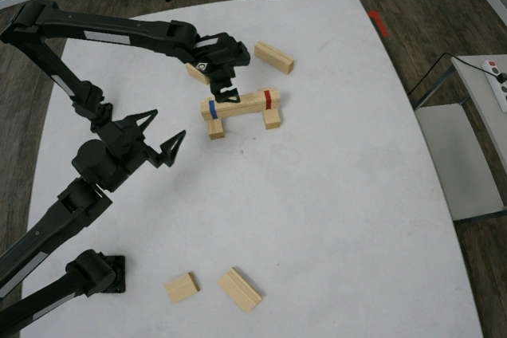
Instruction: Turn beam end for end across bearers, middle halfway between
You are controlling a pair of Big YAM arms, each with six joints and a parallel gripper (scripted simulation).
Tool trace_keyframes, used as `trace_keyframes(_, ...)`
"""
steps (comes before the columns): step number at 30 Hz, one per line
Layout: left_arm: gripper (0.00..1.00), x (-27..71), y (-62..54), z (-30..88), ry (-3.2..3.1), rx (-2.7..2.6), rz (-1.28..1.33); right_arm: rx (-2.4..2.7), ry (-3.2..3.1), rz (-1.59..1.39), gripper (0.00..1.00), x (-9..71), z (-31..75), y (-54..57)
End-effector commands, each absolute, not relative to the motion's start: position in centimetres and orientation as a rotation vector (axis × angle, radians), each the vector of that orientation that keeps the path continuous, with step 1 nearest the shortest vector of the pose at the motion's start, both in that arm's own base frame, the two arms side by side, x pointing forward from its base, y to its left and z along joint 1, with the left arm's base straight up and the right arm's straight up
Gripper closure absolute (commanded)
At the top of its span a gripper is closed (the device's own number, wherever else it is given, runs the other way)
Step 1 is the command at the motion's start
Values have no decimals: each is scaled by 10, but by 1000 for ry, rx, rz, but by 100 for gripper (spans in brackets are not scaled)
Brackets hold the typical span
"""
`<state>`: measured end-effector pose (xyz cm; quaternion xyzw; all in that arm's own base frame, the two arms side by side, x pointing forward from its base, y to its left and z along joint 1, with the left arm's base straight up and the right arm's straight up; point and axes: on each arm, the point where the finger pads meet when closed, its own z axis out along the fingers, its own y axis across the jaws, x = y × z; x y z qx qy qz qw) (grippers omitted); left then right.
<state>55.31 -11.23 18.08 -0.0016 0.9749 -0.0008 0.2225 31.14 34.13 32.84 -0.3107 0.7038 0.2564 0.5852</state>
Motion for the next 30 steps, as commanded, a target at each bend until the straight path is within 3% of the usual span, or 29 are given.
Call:
trace_keyframes(1, 0, 558, -118, 198, 2522, 18, -9, -703, 1554, 639, 0, 313, 381, 355)
trace_keyframes(30, 0, 566, -114, 202, 2477, -8, -6, -706, 1562, 636, 0, 313, 380, 354)
